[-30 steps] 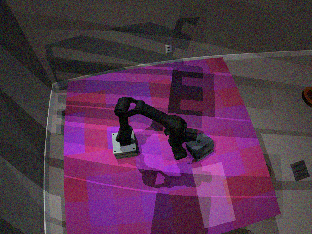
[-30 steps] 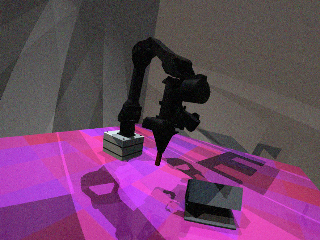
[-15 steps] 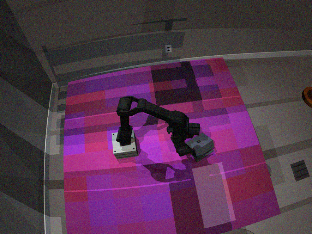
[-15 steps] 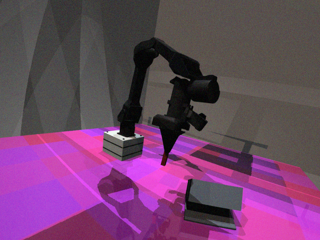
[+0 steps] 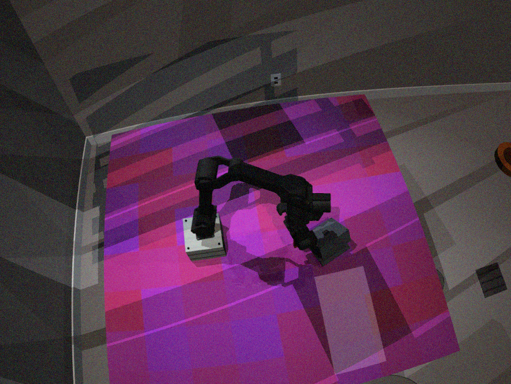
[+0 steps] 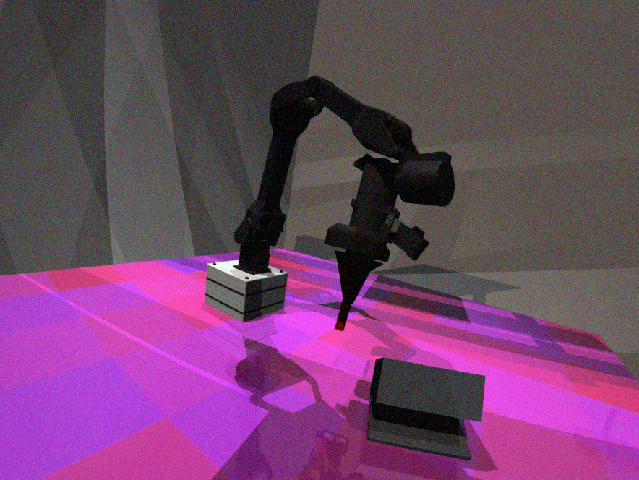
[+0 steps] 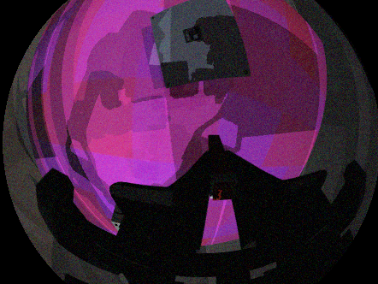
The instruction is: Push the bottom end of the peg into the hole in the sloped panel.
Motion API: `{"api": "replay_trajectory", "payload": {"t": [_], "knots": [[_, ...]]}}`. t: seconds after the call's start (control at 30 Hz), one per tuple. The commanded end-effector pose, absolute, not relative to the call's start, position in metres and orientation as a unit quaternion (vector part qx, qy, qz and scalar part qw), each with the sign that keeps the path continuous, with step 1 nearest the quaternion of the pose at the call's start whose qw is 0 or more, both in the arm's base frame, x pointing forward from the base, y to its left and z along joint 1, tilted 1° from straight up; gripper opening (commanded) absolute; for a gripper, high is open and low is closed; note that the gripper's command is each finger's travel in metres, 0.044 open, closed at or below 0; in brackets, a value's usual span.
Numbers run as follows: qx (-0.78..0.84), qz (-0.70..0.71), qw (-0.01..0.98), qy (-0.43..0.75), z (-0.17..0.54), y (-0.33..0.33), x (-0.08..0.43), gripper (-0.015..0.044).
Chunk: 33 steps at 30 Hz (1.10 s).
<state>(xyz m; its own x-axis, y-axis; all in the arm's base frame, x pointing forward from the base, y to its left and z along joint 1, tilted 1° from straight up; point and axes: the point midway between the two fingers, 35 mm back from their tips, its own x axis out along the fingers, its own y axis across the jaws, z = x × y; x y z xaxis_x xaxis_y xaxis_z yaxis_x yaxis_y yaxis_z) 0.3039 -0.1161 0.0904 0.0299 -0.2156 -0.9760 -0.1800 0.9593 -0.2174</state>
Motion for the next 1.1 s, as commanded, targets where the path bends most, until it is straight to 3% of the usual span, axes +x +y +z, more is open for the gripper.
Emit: {"api": "replay_trajectory", "payload": {"t": [0.0, 1.07], "knots": [[-0.149, -0.019, 0.704, 0.694, 0.094, -0.114, 0.310, 0.0000], [-0.212, -0.040, 0.706, 0.674, 0.108, -0.084, 0.346, 0.0000]]}}
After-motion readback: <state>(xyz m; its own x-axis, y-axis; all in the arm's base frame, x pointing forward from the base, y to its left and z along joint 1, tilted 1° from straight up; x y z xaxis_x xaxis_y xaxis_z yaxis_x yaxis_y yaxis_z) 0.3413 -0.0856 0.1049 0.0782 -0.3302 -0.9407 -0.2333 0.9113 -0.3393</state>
